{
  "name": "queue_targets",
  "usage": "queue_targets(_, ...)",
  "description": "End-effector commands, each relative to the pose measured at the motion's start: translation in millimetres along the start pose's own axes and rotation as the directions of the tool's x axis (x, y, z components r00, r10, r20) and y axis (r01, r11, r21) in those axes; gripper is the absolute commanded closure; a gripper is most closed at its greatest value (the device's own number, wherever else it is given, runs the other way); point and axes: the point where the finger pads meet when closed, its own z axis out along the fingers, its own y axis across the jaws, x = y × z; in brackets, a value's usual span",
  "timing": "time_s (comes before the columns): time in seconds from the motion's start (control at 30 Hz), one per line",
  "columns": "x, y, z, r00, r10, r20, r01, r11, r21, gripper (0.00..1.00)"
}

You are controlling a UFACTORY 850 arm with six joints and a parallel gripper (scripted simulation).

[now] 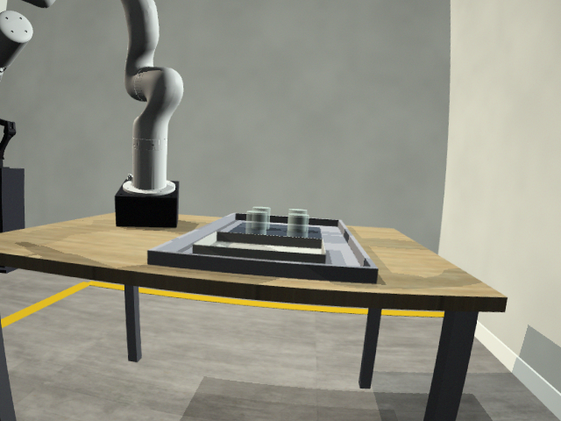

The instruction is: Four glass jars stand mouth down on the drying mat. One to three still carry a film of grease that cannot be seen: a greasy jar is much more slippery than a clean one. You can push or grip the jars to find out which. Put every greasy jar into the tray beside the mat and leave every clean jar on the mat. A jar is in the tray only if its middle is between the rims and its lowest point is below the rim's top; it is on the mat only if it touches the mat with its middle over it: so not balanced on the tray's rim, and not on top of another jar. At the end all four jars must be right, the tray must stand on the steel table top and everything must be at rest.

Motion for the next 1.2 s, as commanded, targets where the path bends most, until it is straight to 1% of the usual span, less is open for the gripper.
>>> queue_targets(0.0, 4.1, -31.2, -15.3, 0.999, -0.010, -0.042, 0.010, 1.000, -0.004, 0.00)
queue_targets(0.2, 7.9, -66.9, -31.9, 0.996, -0.025, -0.087, 0.024, 1.000, -0.008, 0.00)
queue_targets(0.27, 7.9, -66.9, -31.9, 0.996, -0.025, -0.087, 0.024, 1.000, -0.008, 0.00)
queue_targets(0.77, 17.4, -156.1, -73.4, 0.978, -0.061, -0.200, 0.058, 0.998, -0.021, 0.00)
queue_targets(0.83, 17.4, -156.1, -73.4, 0.978, -0.061, -0.200, 0.058, 0.998, -0.021, 0.00)
queue_targets(1.17, 23.8, -215.5, -101.1, 0.958, -0.086, -0.274, 0.080, 0.996, -0.031, 0.00)
